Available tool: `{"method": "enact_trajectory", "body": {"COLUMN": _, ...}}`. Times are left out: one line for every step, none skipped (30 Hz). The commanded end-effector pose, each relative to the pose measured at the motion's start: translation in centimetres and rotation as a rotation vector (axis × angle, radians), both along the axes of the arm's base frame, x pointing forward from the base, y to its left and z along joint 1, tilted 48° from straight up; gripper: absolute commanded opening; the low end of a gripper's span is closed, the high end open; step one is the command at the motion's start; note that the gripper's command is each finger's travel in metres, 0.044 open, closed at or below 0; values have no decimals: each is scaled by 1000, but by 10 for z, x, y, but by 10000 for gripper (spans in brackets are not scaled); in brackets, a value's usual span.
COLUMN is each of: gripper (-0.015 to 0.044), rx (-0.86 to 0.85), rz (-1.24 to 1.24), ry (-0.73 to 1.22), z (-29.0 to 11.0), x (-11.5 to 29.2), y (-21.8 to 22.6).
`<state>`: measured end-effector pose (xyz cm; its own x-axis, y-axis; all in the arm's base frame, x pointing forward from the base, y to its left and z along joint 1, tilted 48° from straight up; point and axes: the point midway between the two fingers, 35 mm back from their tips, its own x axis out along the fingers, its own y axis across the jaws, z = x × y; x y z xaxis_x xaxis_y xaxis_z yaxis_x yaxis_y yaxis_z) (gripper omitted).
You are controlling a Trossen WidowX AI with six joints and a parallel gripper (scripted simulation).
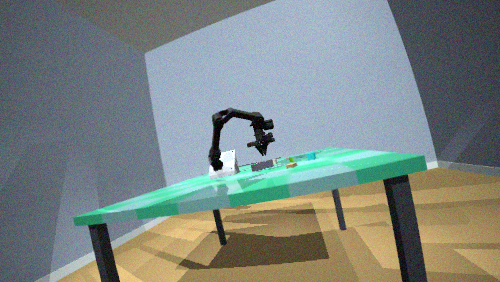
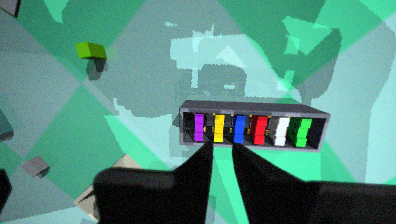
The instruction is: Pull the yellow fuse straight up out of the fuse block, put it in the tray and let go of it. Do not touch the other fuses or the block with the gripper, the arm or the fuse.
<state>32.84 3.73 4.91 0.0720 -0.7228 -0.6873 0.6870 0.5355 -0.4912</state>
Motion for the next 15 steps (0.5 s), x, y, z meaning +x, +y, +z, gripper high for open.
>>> {"method": "enact_trajectory", "body": {"gripper": 74, "rx": -15, "rz": 0, "ry": 2, "z": -3, "x": 1, "y": -1}}
{"method": "enact_trajectory", "body": {"gripper": 74, "rx": -15, "rz": 0, "ry": 2, "z": -4, "x": 1, "y": -1}}
{"method": "enact_trajectory", "body": {"gripper": 74, "rx": -15, "rz": 0, "ry": 2, "z": -4, "x": 1, "y": -2}}
{"method": "enact_trajectory", "body": {"gripper": 74, "rx": -15, "rz": 0, "ry": 2, "z": -5, "x": 1, "y": -3}}
{"method": "enact_trajectory", "body": {"gripper": 74, "rx": -15, "rz": 0, "ry": 2, "z": -6, "x": 1, "y": -3}}
{"method": "enact_trajectory", "body": {"gripper": 74, "rx": -15, "rz": 0, "ry": 2, "z": -6, "x": 1, "y": -4}}
{"method": "enact_trajectory", "body": {"gripper": 74, "rx": -15, "rz": 0, "ry": 2, "z": -7, "x": 1, "y": -5}}
{"method": "enact_trajectory", "body": {"gripper": 74, "rx": -15, "rz": 0, "ry": 2, "z": -8, "x": 1, "y": -5}}
{"method": "enact_trajectory", "body": {"gripper": 74, "rx": -15, "rz": 0, "ry": 2, "z": -8, "x": 1, "y": -6}}
{"method": "enact_trajectory", "body": {"gripper": 74, "rx": -15, "rz": 0, "ry": 2, "z": -9, "x": 1, "y": -7}}
{"method": "enact_trajectory", "body": {"gripper": 74, "rx": -15, "rz": 0, "ry": 2, "z": -10, "x": 1, "y": -8}}
{"method": "enact_trajectory", "body": {"gripper": 74, "rx": -15, "rz": 0, "ry": 2, "z": -10, "x": 1, "y": -8}}
{"method": "enact_trajectory", "body": {"gripper": 74, "rx": -15, "rz": 0, "ry": 2, "z": -11, "x": 2, "y": -9}}
{"method": "enact_trajectory", "body": {"gripper": 74, "rx": -15, "rz": 0, "ry": 2, "z": -11, "x": 2, "y": -10}}
{"method": "enact_trajectory", "body": {"gripper": 74, "rx": -15, "rz": 0, "ry": 2, "z": -12, "x": 2, "y": -11}}
